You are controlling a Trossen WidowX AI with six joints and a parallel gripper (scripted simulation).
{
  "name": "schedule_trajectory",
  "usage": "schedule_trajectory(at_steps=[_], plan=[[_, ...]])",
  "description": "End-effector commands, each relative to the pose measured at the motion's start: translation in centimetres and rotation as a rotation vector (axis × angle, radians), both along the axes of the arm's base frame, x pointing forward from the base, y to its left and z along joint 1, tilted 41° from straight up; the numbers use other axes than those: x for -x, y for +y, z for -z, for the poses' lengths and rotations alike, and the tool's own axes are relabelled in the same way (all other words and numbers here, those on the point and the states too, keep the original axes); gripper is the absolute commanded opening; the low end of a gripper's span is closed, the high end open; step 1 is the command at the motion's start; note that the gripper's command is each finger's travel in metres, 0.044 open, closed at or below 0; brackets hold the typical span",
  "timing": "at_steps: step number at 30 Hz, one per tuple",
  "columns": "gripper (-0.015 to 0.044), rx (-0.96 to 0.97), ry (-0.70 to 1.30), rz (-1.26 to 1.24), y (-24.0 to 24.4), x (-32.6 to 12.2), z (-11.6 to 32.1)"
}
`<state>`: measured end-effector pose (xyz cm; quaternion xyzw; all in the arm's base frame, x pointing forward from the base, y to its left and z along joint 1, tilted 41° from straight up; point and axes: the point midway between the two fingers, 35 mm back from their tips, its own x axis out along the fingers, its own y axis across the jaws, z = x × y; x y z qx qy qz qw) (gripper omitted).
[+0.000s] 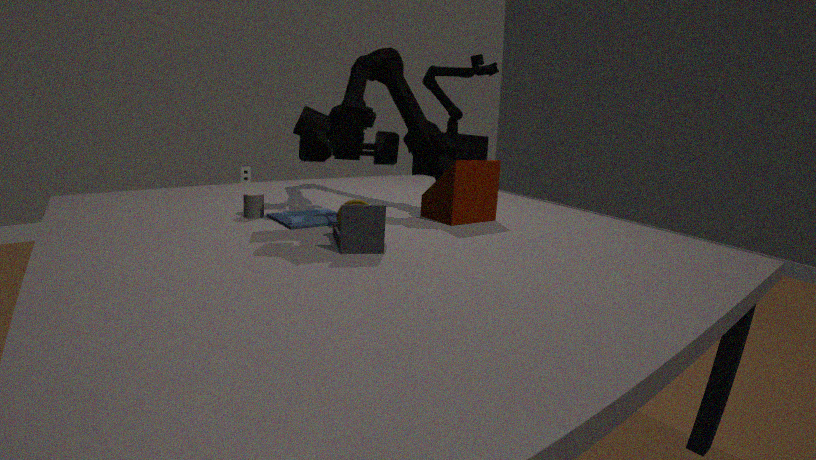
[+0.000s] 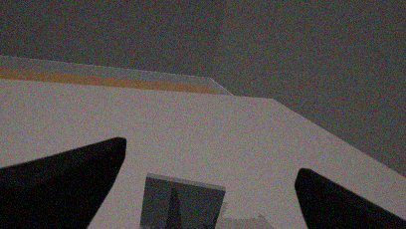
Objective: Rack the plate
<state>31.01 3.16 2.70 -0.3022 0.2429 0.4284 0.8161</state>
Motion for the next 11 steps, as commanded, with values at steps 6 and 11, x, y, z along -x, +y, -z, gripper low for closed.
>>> schedule_trajectory(at_steps=[6, 11], plan=[[0.04, 0.005, 0.114, 0.076, 0.94, -0.13, -0.64], [0.04, 0.028, 0.253, 0.164, 1.4, 0.23, -0.35]])
